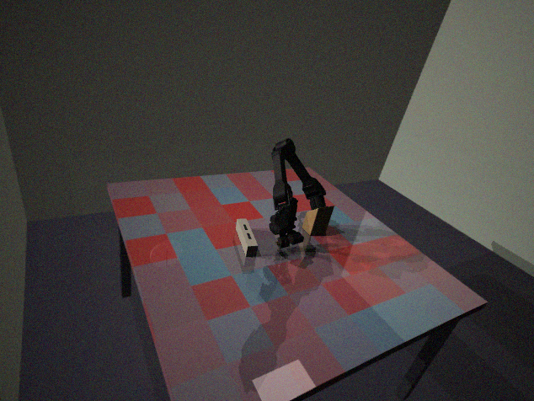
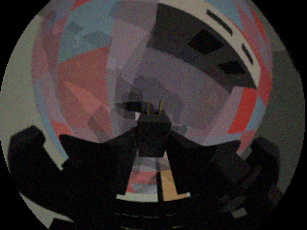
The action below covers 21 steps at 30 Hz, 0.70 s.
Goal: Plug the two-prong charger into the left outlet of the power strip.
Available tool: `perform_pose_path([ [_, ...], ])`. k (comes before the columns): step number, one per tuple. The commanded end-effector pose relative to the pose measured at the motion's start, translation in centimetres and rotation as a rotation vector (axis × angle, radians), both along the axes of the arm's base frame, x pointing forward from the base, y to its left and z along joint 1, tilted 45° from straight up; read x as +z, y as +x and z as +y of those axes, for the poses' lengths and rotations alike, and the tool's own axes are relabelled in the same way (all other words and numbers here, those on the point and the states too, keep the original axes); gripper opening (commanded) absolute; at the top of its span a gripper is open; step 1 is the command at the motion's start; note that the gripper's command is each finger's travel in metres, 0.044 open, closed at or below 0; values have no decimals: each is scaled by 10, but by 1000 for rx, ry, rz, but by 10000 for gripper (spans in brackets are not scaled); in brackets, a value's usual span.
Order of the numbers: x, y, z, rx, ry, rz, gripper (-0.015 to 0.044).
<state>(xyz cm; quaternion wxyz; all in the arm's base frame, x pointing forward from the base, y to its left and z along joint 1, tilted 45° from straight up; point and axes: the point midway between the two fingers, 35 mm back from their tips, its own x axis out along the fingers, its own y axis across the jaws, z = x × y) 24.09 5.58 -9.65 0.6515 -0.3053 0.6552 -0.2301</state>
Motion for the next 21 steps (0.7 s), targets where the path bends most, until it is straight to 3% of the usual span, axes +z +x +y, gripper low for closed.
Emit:
perform_pose_path([
  [1,15,-2,16,2,7,-7,0],
  [21,21,11,2,-61,21,-69,0],
])
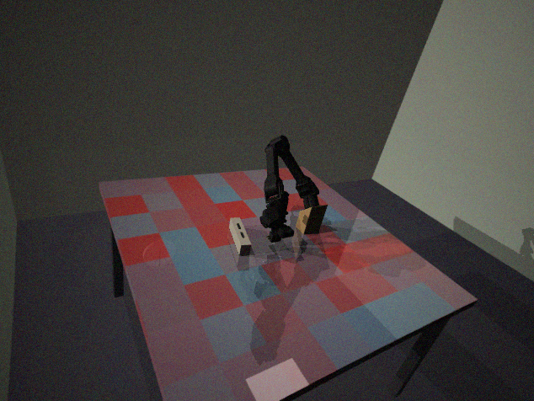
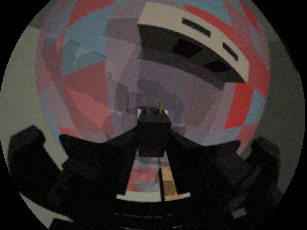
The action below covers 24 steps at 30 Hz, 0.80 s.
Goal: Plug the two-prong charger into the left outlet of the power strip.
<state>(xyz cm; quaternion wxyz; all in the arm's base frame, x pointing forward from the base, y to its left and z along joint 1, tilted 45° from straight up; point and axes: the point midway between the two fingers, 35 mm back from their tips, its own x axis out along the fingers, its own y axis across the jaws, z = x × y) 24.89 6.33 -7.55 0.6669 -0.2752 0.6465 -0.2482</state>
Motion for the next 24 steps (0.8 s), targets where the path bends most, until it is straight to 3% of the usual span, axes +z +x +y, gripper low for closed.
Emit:
perform_pose_path([
  [1,0,5,-8,-16,1,-18,0],
  [24,0,29,-31,-80,8,-82,0],
])
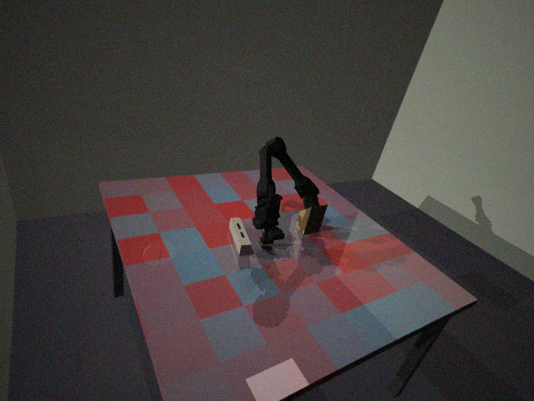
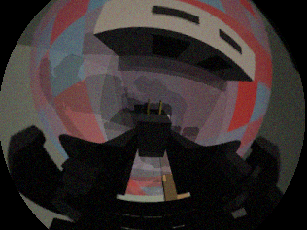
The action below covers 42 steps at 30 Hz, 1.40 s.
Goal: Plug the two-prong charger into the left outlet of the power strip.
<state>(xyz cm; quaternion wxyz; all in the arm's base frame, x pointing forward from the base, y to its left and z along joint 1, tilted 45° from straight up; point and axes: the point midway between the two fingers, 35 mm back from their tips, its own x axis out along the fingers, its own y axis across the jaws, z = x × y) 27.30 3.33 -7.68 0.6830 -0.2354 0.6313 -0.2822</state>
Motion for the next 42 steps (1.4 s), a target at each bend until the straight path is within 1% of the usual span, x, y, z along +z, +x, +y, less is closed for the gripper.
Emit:
perform_pose_path([
  [1,1,7,-1,-1,-3,-3,0],
  [31,8,47,-11,-21,-3,-25,0],
  [42,8,48,-11,-22,-3,-26,0],
])
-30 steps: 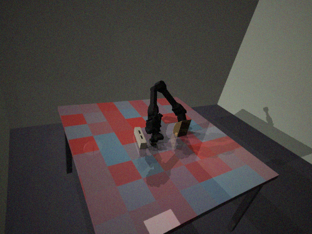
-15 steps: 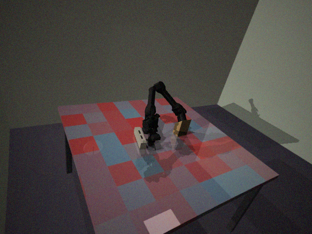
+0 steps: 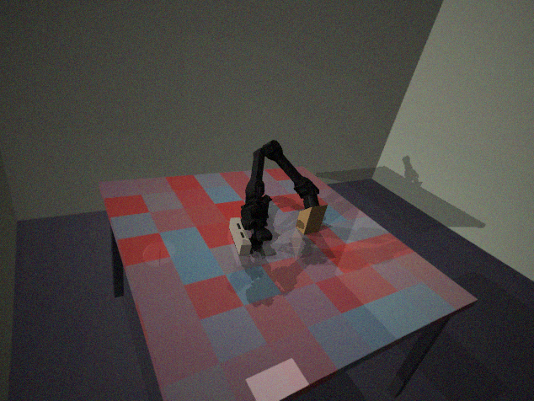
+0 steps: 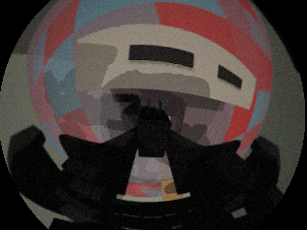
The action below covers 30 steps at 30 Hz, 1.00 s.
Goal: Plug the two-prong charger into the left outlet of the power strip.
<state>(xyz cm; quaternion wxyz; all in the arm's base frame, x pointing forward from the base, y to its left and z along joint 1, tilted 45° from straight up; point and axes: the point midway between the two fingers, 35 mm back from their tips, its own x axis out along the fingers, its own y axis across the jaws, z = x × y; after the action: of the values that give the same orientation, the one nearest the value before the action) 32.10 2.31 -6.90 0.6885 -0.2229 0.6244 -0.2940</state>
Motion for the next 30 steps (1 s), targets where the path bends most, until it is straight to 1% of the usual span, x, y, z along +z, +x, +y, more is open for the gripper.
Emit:
perform_pose_path([
  [1,0,0,-1,4,-4,3,0],
  [30,2,8,-1,4,-4,3,0],
])
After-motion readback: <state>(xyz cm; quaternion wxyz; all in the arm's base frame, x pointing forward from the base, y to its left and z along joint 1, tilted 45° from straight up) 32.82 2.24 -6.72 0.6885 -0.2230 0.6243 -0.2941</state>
